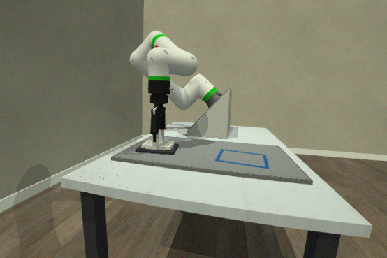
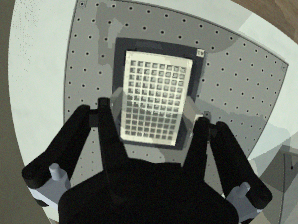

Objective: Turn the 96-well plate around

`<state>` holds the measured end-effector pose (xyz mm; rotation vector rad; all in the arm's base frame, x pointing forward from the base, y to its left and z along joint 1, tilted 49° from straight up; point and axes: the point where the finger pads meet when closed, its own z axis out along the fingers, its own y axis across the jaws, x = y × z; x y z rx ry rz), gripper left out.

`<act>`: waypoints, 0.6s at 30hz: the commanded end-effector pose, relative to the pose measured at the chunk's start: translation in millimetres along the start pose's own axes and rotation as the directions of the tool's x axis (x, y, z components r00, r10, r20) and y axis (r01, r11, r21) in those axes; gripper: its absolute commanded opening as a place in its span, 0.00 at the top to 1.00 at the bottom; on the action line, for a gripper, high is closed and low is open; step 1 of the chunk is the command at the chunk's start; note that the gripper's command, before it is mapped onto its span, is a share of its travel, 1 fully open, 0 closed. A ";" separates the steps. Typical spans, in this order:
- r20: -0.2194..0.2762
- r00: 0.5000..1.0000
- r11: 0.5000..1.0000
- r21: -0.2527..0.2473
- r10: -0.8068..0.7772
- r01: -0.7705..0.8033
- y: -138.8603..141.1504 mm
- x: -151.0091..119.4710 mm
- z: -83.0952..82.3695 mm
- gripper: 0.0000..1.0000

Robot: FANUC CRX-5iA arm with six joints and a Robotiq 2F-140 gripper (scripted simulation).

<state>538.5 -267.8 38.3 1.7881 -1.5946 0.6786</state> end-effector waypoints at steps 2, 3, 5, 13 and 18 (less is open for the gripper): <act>0.000 1.000 1.000 0.000 0.000 0.000 -0.1 -0.1 0.1 1.00; 0.000 1.000 1.000 0.000 0.000 0.000 -0.1 -0.1 0.1 1.00; 0.000 1.000 1.000 0.000 0.000 0.000 -0.1 -0.1 0.1 1.00; 0.000 1.000 1.000 0.000 0.000 0.000 -0.1 -0.1 -8.3 1.00; 0.000 1.000 1.000 0.000 0.000 0.000 -0.1 -0.1 -13.3 1.00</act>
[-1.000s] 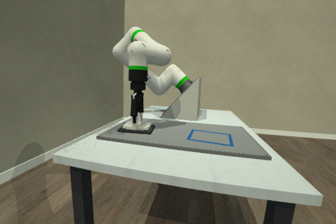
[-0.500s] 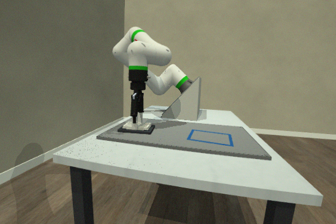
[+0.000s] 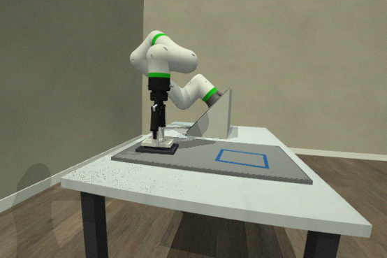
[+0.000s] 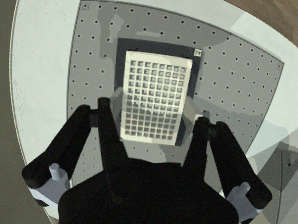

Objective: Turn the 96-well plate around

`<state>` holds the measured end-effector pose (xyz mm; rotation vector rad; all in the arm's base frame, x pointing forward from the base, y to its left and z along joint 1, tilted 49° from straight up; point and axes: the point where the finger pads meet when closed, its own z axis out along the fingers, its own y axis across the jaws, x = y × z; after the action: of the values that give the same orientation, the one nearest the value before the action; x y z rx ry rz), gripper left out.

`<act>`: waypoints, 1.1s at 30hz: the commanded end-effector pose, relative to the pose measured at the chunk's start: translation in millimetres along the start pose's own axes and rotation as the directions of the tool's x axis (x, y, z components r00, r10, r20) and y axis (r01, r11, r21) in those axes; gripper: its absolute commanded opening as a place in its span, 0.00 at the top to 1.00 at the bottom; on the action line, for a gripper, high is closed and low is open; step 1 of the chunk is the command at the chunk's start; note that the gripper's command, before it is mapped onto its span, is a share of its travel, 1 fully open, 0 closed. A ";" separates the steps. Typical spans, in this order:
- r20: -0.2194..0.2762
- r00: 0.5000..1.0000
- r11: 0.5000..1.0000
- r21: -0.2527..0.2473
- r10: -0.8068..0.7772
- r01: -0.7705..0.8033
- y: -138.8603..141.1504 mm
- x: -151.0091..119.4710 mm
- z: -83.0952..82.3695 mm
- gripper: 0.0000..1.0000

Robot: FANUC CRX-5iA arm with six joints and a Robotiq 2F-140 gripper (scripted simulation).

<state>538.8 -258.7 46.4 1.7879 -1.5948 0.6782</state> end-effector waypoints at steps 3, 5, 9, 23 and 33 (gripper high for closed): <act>0.000 1.000 1.000 0.000 0.000 0.000 -0.2 -0.1 -6.1 1.00; 0.000 1.000 1.000 0.000 0.000 0.000 -0.2 -0.1 -9.4 1.00; 0.000 1.000 1.000 0.000 0.000 0.000 -0.2 -0.1 -16.1 1.00; 0.000 1.000 1.000 0.000 0.000 0.000 -0.2 -0.1 -36.1 1.00; 0.000 1.000 1.000 0.000 0.000 0.000 -0.2 -0.1 -50.2 1.00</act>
<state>540.6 -222.2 78.7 1.7880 -1.5948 0.6782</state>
